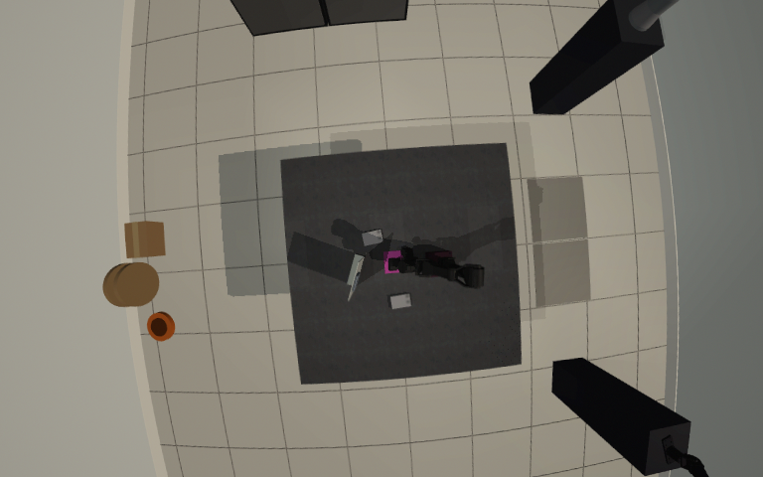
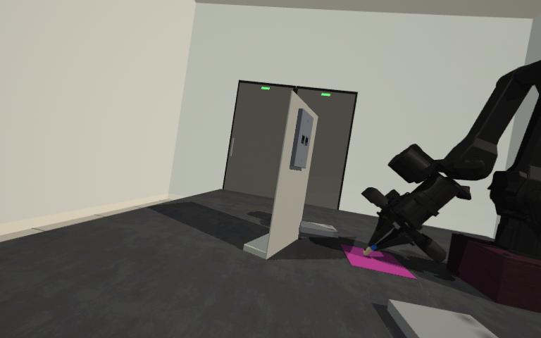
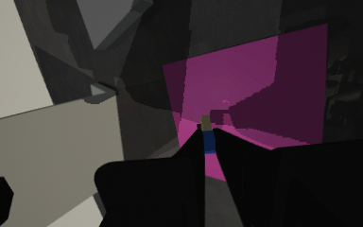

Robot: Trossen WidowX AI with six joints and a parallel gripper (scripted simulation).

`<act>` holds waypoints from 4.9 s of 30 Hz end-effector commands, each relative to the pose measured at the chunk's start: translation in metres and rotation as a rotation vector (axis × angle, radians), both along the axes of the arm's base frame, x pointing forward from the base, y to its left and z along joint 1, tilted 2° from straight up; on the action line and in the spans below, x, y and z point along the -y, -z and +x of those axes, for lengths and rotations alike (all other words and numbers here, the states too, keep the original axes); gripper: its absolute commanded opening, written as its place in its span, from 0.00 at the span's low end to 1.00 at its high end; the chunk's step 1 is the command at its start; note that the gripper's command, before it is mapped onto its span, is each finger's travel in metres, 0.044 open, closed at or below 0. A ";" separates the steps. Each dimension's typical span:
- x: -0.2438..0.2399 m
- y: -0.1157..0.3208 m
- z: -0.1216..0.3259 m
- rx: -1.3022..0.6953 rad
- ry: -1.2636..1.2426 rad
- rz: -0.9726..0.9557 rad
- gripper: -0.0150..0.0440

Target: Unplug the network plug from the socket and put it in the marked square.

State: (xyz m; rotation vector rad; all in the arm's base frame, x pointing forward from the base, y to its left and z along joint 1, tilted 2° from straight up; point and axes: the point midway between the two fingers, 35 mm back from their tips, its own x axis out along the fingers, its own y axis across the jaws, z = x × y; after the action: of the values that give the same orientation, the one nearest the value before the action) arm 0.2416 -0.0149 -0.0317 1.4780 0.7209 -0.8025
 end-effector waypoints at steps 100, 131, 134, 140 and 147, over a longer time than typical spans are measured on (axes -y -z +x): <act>0.000 -0.043 -0.007 -0.005 -0.002 0.002 0.52; 0.000 -0.081 -0.010 -0.005 -0.003 0.002 0.52; 0.000 -0.084 -0.011 -0.005 -0.003 0.003 0.52; 0.000 -0.092 -0.013 -0.005 -0.003 0.003 0.52; 0.000 -0.100 -0.017 -0.005 -0.003 0.003 0.52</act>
State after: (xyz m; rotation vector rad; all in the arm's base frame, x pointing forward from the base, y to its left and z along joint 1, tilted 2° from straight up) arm 0.2241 -0.0158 0.0625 1.4771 0.7284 -0.8170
